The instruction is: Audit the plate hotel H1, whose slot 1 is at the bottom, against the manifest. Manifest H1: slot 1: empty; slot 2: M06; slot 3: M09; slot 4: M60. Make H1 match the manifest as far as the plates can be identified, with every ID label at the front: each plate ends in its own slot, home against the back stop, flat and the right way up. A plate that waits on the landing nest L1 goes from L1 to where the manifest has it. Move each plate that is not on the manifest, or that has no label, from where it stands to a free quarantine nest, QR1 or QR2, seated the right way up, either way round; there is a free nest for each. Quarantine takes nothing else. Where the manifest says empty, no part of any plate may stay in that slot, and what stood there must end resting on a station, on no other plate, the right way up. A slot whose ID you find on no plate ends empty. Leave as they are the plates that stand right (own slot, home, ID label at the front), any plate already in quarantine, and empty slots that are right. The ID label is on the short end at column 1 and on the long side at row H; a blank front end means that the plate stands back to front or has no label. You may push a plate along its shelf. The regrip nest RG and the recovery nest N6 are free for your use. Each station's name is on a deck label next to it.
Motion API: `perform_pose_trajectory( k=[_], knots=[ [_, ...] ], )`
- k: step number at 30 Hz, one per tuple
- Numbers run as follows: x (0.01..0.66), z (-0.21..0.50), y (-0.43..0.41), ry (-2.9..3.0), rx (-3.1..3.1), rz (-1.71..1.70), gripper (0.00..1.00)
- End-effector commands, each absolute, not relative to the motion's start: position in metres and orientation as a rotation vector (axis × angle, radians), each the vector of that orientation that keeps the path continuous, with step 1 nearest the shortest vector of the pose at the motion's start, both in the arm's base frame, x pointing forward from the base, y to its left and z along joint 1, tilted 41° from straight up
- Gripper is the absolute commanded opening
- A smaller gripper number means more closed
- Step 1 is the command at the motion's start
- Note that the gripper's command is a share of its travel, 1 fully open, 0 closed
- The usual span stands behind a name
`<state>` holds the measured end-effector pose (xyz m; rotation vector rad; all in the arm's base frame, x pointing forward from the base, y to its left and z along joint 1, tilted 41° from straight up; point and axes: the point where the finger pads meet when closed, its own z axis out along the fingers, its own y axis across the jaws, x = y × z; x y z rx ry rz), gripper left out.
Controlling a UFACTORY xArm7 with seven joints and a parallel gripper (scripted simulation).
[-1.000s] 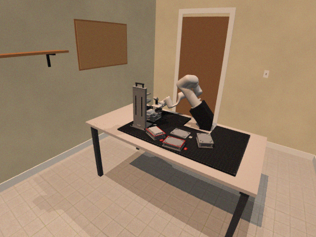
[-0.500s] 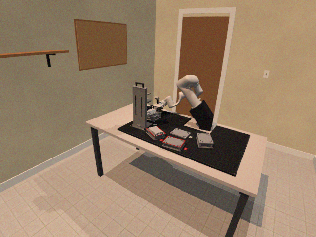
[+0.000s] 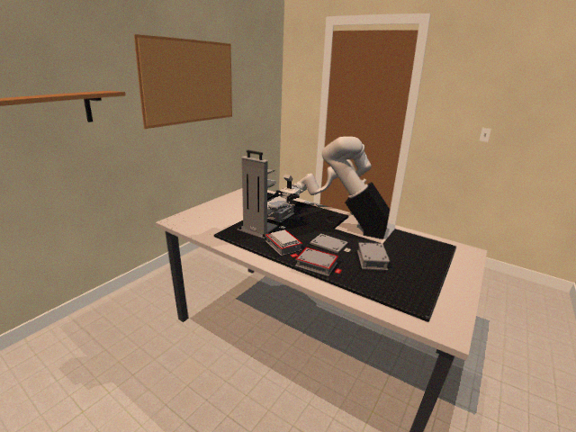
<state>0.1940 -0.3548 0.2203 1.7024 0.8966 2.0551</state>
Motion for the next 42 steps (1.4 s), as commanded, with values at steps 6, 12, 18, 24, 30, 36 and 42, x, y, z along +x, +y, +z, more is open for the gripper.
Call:
perform_pose_trajectory(
  k=[6, 12, 18, 24, 30, 36, 42],
  knots=[
    [0.184, 0.22, -0.357, 0.9, 1.701, 2.054, 0.0],
    [0.174, 0.219, -0.359, 0.9, 1.701, 2.054, 0.0],
    [0.168, 0.219, -0.361, 0.9, 1.701, 2.054, 0.0],
    [0.158, 0.218, -0.364, 0.9, 1.701, 2.054, 0.0],
    [0.158, 0.218, -0.364, 0.9, 1.701, 2.054, 0.0],
    [0.158, 0.218, -0.364, 0.9, 1.701, 2.054, 0.0],
    [0.156, 0.225, -0.358, 0.9, 1.701, 2.054, 0.0]
  ],
)
